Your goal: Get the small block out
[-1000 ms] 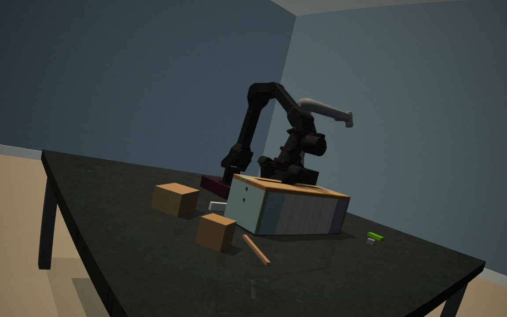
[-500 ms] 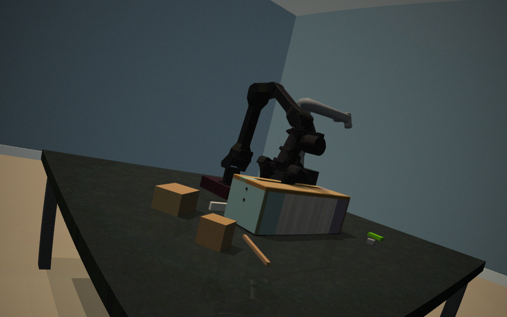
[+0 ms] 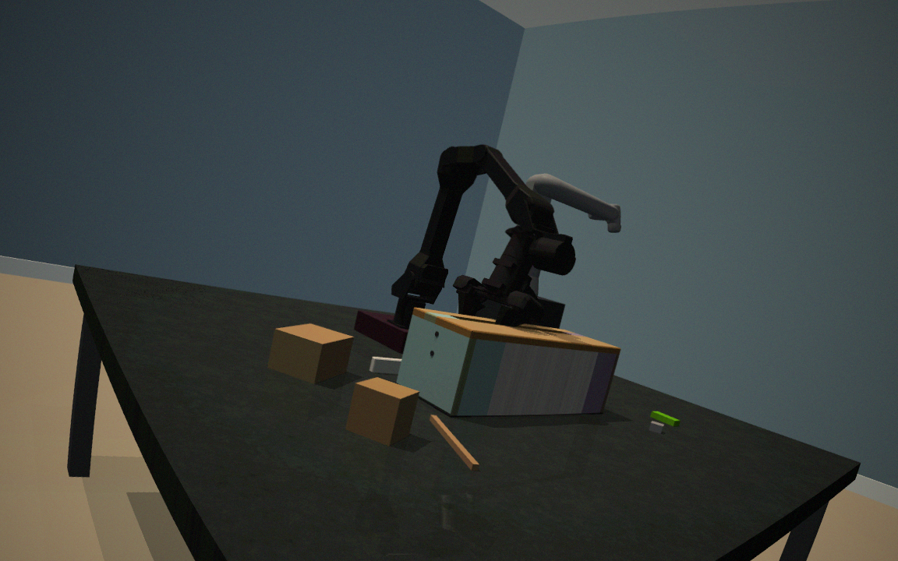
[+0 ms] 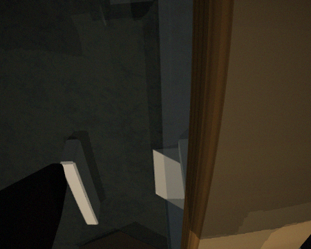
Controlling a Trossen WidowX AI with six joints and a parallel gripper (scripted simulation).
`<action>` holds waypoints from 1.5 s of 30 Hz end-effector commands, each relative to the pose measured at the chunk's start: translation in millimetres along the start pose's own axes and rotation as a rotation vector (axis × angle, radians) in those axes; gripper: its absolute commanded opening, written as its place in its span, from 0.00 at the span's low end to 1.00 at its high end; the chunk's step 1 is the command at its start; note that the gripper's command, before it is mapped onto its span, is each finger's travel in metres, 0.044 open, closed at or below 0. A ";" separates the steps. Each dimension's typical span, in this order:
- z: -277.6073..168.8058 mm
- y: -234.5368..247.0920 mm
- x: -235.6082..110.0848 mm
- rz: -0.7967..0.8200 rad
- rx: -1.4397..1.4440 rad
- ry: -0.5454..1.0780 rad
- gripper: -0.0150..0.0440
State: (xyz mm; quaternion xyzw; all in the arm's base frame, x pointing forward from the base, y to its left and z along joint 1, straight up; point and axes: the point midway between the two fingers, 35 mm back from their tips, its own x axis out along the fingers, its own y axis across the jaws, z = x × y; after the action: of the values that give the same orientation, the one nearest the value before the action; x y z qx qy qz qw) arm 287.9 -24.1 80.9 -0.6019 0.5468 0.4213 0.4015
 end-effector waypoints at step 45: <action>-46.7 -1.0 15.5 -0.004 -0.004 0.007 0.93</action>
State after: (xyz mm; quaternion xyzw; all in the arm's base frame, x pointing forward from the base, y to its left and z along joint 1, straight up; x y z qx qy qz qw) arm 291.6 -68.5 81.1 -0.6034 0.5469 0.4206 0.3999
